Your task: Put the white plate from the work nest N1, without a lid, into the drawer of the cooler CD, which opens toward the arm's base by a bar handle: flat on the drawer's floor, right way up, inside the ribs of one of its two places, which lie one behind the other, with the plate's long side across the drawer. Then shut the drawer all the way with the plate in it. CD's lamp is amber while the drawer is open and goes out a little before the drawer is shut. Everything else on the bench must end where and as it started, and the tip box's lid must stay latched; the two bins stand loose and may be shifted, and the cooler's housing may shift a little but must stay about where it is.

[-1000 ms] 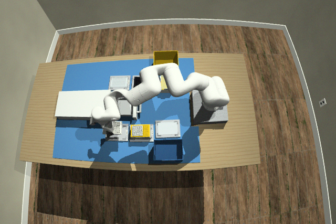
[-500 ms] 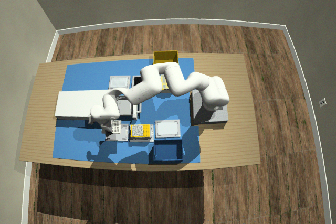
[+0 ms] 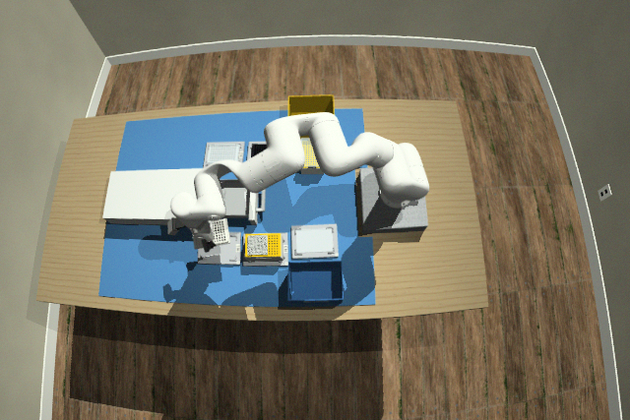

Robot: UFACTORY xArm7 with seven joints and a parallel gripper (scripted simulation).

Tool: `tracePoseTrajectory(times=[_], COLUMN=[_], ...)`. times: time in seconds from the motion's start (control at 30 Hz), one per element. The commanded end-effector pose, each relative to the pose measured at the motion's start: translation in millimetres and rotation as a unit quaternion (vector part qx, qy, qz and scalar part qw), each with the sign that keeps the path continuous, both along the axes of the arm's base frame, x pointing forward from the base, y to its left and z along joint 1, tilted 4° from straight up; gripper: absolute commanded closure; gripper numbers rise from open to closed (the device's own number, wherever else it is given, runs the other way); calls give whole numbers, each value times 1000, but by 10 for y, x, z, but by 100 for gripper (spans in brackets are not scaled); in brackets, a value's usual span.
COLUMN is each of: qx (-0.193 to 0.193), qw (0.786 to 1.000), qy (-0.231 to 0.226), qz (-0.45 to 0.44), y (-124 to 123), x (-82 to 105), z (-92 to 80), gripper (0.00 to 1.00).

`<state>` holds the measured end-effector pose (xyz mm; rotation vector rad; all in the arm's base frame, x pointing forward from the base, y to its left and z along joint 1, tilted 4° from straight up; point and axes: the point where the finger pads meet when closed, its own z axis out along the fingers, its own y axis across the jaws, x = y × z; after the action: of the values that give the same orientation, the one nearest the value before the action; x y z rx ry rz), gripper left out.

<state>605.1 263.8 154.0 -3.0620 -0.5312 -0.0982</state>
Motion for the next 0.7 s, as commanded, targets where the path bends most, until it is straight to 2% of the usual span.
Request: tracePoseTrajectory(times=[0.0, 0.2, 0.33, 0.67], qx=[0, -6, -8, -18], qw=[997, 985, 979, 931], qy=[-7, -12, -13, -21], qz=[74, 173, 205, 364], y=[-108, -266, -319, -582], x=[-5, -28, -35, -74], z=[24, 14, 11, -5], gripper=[100, 100, 100, 100])
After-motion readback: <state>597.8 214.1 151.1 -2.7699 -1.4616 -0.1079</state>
